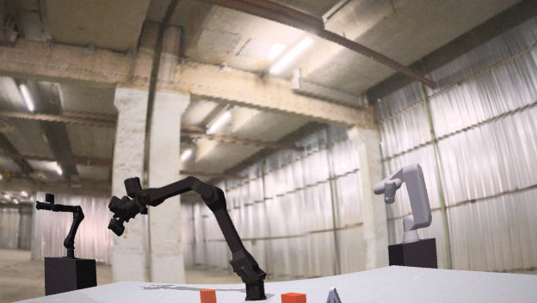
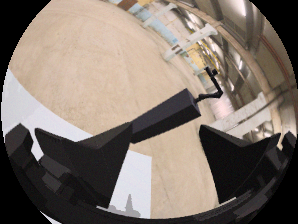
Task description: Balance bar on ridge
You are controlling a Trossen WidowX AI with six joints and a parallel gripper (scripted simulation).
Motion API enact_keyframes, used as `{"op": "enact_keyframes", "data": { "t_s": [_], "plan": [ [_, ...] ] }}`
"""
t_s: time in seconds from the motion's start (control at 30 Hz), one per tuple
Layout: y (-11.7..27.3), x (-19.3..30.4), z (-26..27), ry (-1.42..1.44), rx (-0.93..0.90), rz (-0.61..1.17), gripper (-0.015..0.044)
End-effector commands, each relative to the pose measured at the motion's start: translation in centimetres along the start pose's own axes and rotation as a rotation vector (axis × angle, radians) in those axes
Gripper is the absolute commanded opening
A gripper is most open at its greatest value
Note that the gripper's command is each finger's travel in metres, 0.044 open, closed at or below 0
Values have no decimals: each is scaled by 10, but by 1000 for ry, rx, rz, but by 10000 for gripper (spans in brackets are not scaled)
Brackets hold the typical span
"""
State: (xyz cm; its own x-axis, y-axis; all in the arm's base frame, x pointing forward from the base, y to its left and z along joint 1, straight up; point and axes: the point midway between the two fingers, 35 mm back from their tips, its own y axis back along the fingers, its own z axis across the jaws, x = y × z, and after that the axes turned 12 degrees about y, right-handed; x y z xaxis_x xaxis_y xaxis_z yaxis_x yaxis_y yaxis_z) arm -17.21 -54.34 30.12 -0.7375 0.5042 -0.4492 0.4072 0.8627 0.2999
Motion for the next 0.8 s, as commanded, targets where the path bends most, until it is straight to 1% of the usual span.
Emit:
{"op": "enact_keyframes", "data": {
  "t_s": [0.0,0.4,0.77],
  "plan": [
    [9,-19,25,29,-71,-27,315],
    [52,-77,101,125,-279,-111,315],
    [106,-115,168,235,-464,-185,315]
  ]
}}
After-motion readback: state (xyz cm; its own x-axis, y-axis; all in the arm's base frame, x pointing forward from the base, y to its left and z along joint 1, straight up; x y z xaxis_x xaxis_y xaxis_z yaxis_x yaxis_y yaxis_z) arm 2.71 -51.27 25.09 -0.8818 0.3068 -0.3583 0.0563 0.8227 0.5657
